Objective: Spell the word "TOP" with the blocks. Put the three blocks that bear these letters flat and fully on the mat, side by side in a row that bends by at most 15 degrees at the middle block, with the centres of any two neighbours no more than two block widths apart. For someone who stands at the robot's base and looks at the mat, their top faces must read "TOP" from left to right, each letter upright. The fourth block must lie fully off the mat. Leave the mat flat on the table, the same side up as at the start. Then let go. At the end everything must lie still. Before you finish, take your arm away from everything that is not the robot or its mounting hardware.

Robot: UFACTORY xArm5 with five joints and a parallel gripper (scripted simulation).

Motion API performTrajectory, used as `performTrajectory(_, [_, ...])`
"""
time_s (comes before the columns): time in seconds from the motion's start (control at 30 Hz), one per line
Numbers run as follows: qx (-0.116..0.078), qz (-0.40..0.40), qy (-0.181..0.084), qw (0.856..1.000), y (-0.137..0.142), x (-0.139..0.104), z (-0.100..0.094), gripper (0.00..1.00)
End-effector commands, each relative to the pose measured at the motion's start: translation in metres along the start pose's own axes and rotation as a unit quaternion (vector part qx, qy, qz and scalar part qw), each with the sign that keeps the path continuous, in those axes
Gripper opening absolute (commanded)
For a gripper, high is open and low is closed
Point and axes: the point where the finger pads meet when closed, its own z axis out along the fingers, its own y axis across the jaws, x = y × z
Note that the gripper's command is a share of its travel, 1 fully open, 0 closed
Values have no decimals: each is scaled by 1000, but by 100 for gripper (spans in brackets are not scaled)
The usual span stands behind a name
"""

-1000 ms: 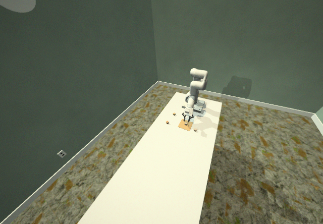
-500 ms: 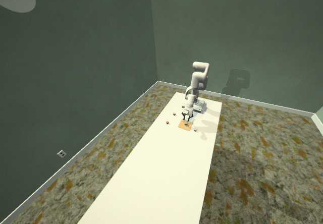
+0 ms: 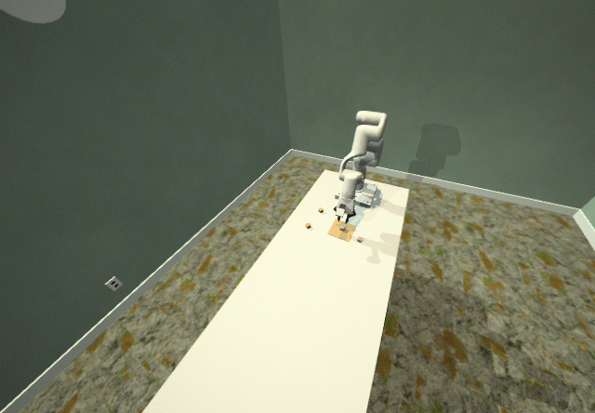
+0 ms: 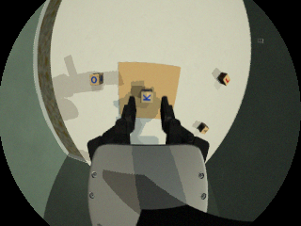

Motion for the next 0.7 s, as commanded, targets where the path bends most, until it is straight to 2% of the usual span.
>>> performTrajectory(0.0, [0,1,-61,998,0,4,-1,42])
performTrajectory(0.17, [1,-2,-117,993,-2,5,-4,42])
performTrajectory(0.27, [1,-4,-139,990,-4,6,-6,42])
performTrajectory(0.37, [1,-4,-150,989,-4,6,-7,42])
performTrajectory(0.53, [1,-5,-151,988,-4,6,-7,42])
performTrajectory(0.57, [1,-5,-151,988,-4,6,-7,100])
performTrajectory(0.67, [1,-5,-151,988,-4,6,-7,100])
